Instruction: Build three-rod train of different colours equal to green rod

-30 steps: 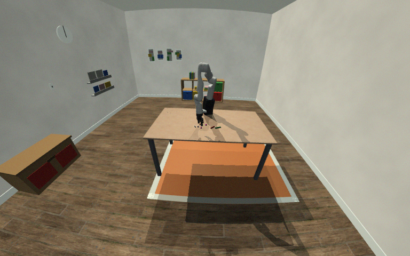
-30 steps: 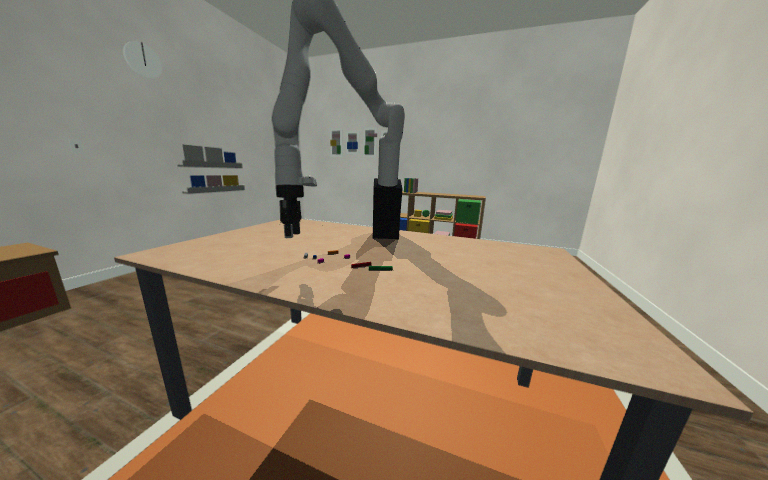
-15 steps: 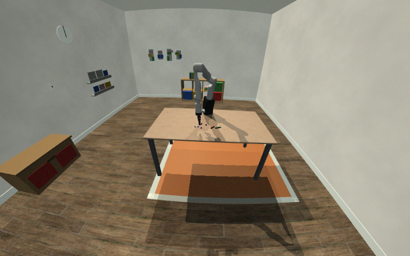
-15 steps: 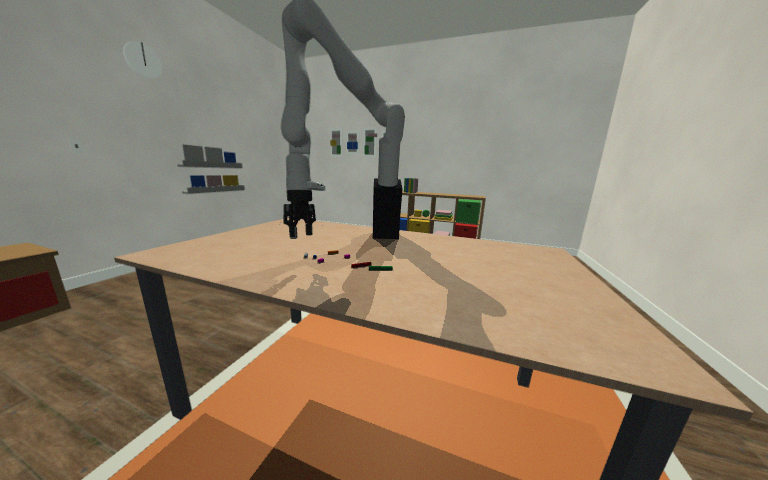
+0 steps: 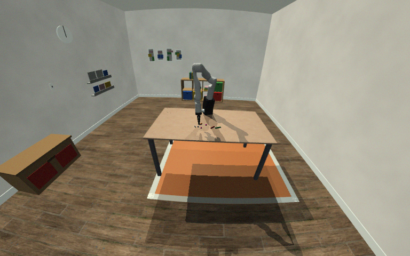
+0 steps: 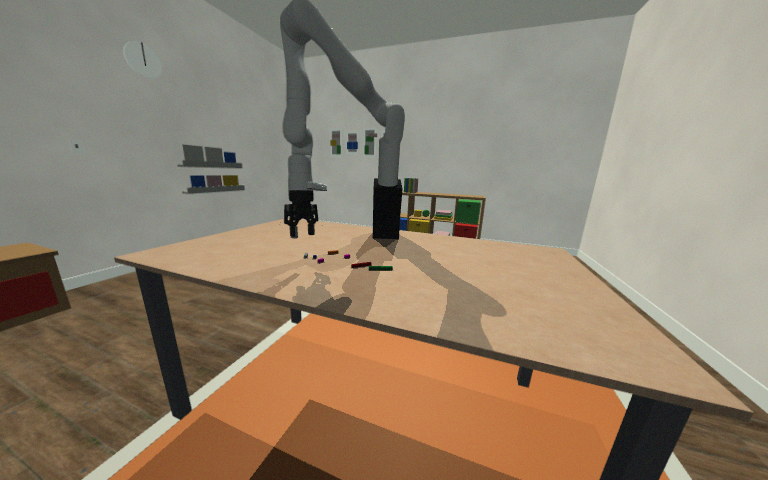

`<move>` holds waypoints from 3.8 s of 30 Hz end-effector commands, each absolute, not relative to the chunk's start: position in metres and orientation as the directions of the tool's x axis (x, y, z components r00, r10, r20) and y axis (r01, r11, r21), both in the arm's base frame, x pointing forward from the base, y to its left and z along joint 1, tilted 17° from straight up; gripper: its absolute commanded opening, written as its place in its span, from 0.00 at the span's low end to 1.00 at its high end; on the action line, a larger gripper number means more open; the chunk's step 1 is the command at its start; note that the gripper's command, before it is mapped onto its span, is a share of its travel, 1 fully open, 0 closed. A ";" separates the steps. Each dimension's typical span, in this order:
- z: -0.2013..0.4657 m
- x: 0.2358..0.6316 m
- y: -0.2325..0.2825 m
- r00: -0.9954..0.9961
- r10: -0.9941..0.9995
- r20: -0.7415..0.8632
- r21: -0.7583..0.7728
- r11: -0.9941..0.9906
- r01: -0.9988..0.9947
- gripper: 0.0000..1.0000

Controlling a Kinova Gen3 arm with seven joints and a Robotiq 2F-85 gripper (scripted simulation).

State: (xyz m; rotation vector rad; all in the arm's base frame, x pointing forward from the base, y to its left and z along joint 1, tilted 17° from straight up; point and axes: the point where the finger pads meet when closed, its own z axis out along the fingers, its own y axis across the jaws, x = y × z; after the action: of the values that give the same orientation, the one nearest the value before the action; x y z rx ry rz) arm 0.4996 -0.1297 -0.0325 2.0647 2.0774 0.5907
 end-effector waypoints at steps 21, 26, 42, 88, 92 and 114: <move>-0.041 0.479 -0.132 0.098 0.973 0.207 0.350 -0.167 0.922 1.00; -0.045 0.468 -0.133 0.163 0.961 0.225 0.332 -0.233 0.914 1.00; -0.048 0.457 -0.133 0.227 0.944 0.240 0.313 -0.296 0.902 1.00; -0.059 0.414 -0.134 0.444 0.853 0.275 0.235 -0.507 0.829 1.00; -0.062 0.395 -0.133 0.526 0.803 0.280 0.200 -0.584 0.786 1.00; -0.066 0.345 -0.132 0.700 0.662 0.267 0.117 -0.743 0.659 1.00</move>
State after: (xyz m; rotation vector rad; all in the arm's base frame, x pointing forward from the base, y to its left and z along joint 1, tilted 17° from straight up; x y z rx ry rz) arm 0.3453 -0.1313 -0.0659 2.8857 1.1228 0.4602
